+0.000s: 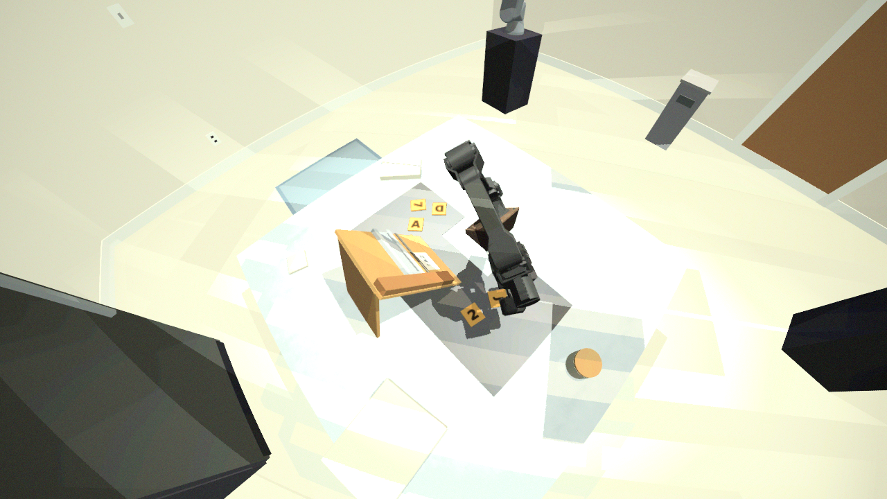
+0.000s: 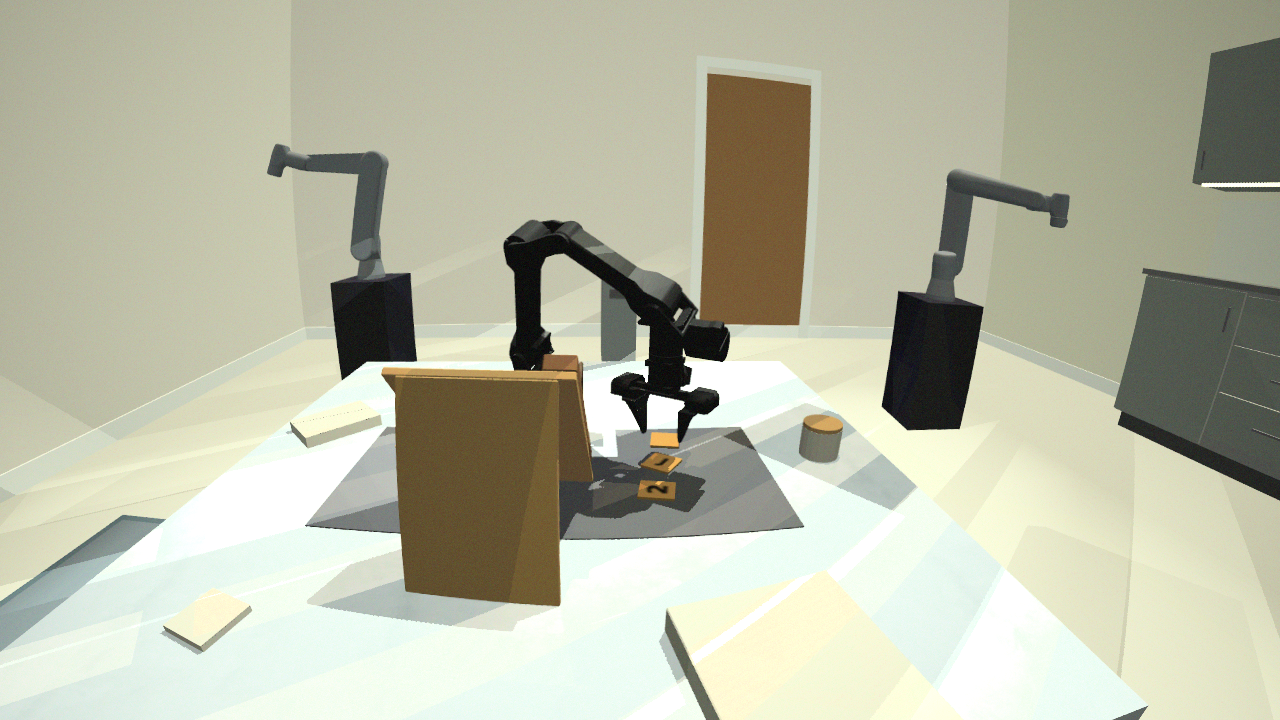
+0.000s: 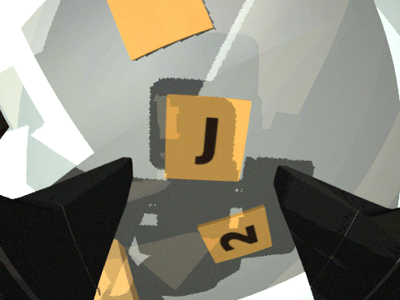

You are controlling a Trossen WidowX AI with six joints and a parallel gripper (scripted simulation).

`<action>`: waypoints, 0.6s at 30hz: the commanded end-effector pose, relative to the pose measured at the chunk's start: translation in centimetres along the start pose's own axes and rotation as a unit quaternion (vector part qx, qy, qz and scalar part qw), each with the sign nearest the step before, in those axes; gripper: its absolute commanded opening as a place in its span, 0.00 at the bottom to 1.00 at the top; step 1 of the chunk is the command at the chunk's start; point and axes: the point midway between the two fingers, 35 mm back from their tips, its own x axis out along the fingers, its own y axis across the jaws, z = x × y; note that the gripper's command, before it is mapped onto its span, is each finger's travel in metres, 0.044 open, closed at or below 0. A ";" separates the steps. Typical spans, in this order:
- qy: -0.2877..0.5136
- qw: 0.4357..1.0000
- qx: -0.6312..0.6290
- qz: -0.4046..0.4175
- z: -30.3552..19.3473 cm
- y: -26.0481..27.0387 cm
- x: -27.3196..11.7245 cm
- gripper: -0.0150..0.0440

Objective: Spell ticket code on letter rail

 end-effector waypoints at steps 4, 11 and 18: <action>0.000 1.000 -0.002 -0.003 -0.1 -0.3 2.2 0.83; 0.001 1.000 -0.002 -0.003 -0.3 -0.3 3.3 0.83; 0.001 1.000 -0.002 -0.003 -0.3 -0.3 3.3 0.83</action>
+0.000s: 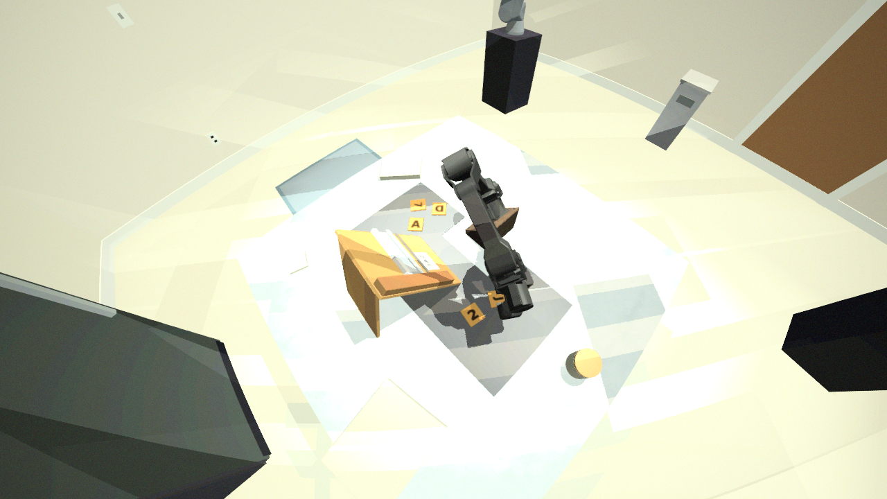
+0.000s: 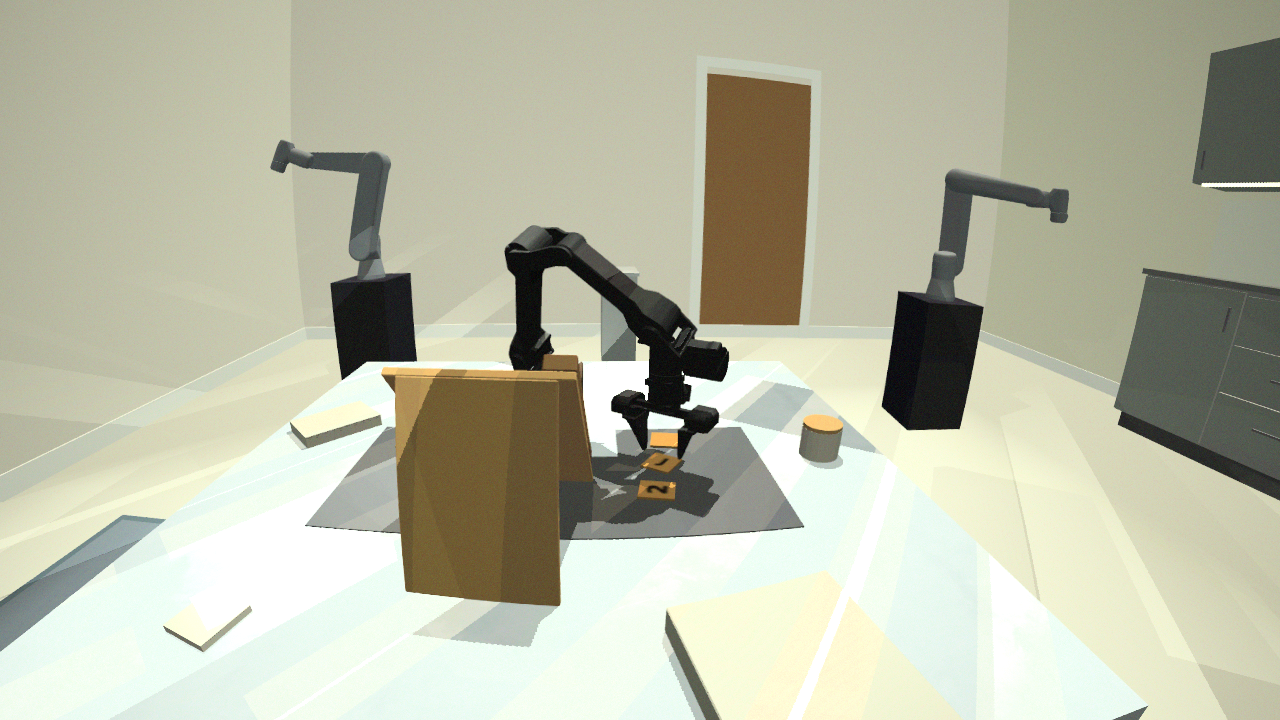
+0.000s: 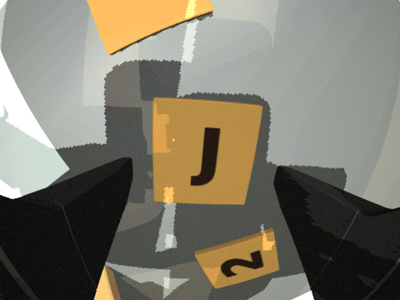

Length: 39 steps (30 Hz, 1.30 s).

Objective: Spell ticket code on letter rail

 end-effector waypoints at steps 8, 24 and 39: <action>0.002 1.000 -0.002 0.000 -0.1 0.0 1.1 0.83; 0.002 1.000 -0.002 0.000 -0.1 0.0 2.0 0.83; 0.002 1.000 -0.002 0.000 -0.1 0.0 2.0 0.67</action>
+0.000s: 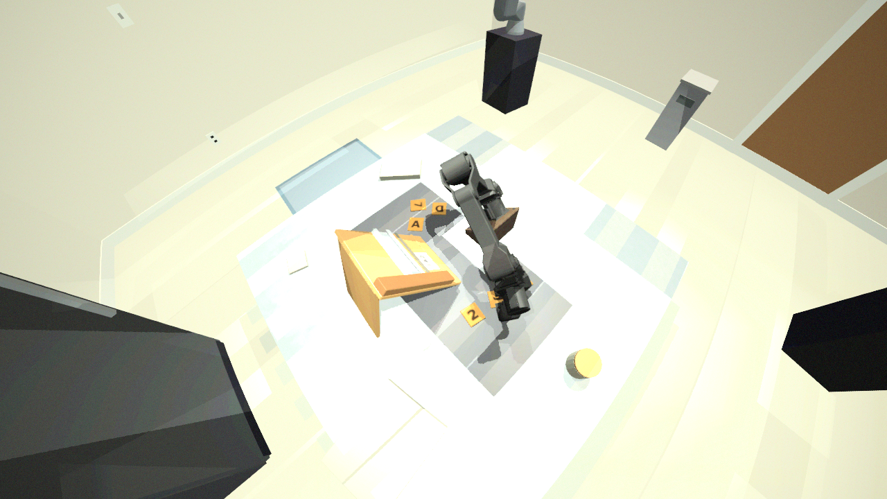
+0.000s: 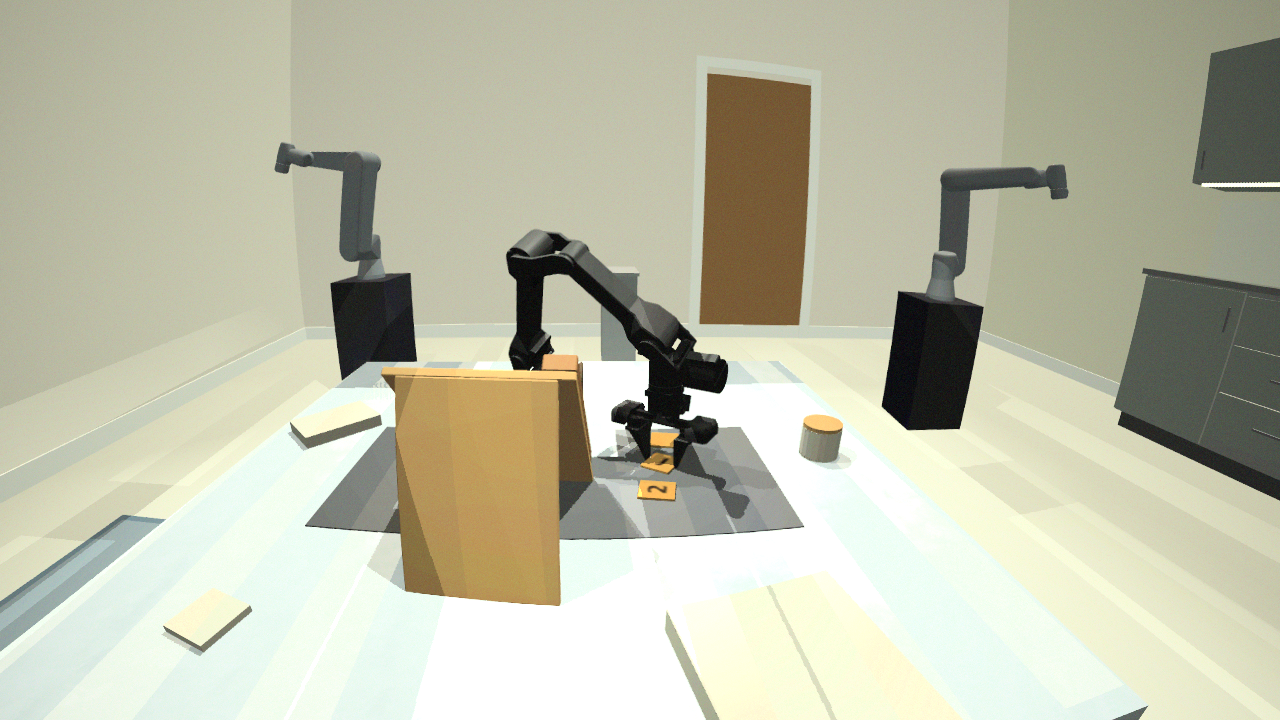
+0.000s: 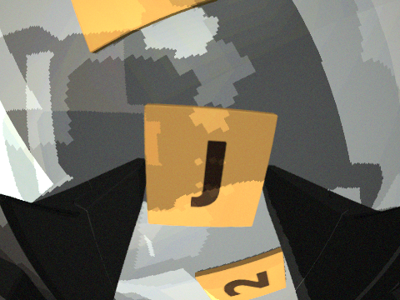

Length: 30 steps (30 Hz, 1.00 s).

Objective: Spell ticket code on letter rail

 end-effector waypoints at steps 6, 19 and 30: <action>0.002 1.000 -0.002 0.000 0.0 0.0 -0.4 0.47; 0.002 1.000 -0.002 0.000 0.0 0.1 -1.3 0.25; 0.002 1.000 -0.002 -0.001 -0.1 0.1 -2.0 0.25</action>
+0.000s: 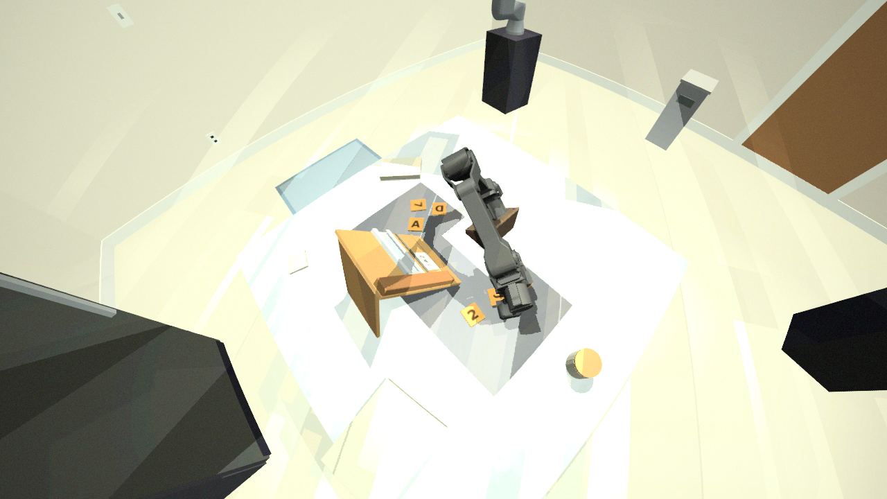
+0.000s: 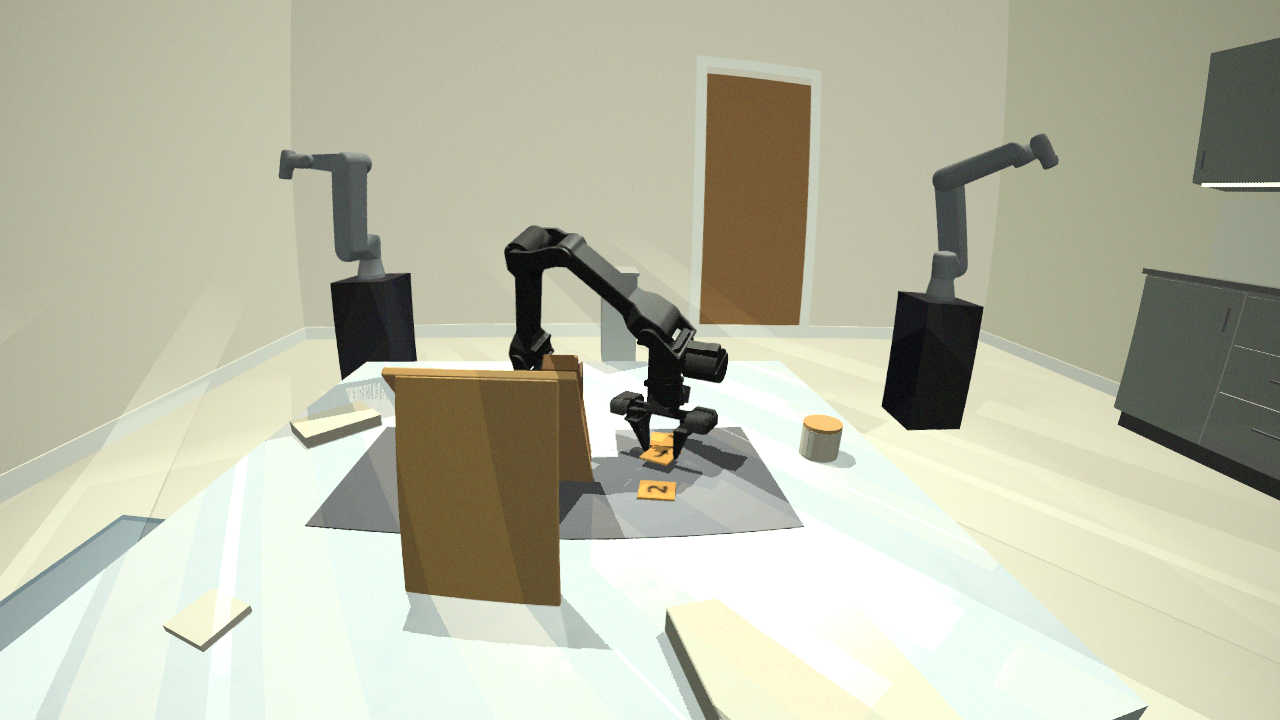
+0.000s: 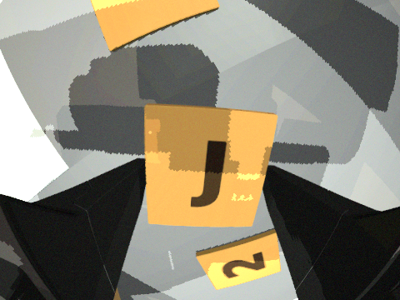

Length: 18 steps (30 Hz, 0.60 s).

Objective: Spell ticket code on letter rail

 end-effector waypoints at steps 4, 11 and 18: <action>-0.002 1.000 0.002 0.000 0.0 0.0 -0.5 0.25; -0.002 1.000 0.002 0.000 0.0 0.0 -1.0 0.25; -0.001 1.000 0.002 -0.001 -0.1 0.1 -1.2 0.25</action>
